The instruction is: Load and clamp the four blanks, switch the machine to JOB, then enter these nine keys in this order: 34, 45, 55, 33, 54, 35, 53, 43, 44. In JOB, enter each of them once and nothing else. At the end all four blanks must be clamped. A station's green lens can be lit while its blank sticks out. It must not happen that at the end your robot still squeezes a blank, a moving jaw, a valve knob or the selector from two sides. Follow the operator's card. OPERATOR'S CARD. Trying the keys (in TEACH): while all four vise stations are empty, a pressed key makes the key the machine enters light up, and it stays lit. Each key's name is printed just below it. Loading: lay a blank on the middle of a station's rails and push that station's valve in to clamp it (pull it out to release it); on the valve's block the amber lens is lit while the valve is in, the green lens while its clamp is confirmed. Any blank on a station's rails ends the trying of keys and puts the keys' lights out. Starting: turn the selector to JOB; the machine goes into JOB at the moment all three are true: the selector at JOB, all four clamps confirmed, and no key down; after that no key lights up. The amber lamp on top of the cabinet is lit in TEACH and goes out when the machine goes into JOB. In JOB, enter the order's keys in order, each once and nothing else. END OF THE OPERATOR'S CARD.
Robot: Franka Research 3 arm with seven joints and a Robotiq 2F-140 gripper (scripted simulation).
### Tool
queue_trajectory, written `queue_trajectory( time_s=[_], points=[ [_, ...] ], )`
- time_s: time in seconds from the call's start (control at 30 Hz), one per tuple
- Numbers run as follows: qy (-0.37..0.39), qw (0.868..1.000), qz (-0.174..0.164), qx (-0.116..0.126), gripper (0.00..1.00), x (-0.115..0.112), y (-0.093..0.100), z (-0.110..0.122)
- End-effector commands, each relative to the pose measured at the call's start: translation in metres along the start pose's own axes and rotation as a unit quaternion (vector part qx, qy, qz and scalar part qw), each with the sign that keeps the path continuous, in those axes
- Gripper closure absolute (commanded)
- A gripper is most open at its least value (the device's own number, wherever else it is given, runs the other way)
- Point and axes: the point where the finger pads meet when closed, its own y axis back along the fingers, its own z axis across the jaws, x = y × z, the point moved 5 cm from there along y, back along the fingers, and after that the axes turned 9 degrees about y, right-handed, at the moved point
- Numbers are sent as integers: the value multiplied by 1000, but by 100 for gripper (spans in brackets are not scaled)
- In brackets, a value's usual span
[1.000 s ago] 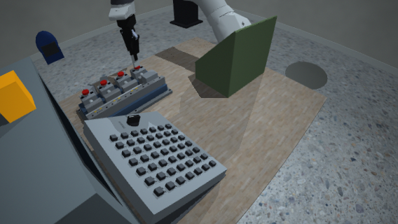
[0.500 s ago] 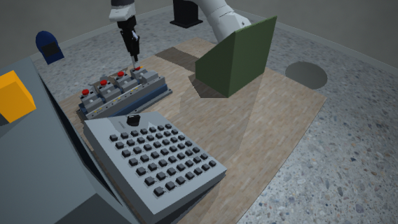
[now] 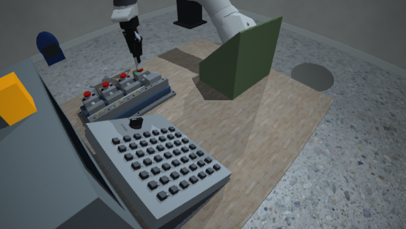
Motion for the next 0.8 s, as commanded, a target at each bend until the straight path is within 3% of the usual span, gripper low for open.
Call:
queue_trajectory(
  time_s=[0.0, 0.77],
  points=[
    [-2, 1000, 0, 1, 100, 0, -2, 0],
    [-2, 1000, 0, 1, 100, 0, 7, 0]
  ],
)
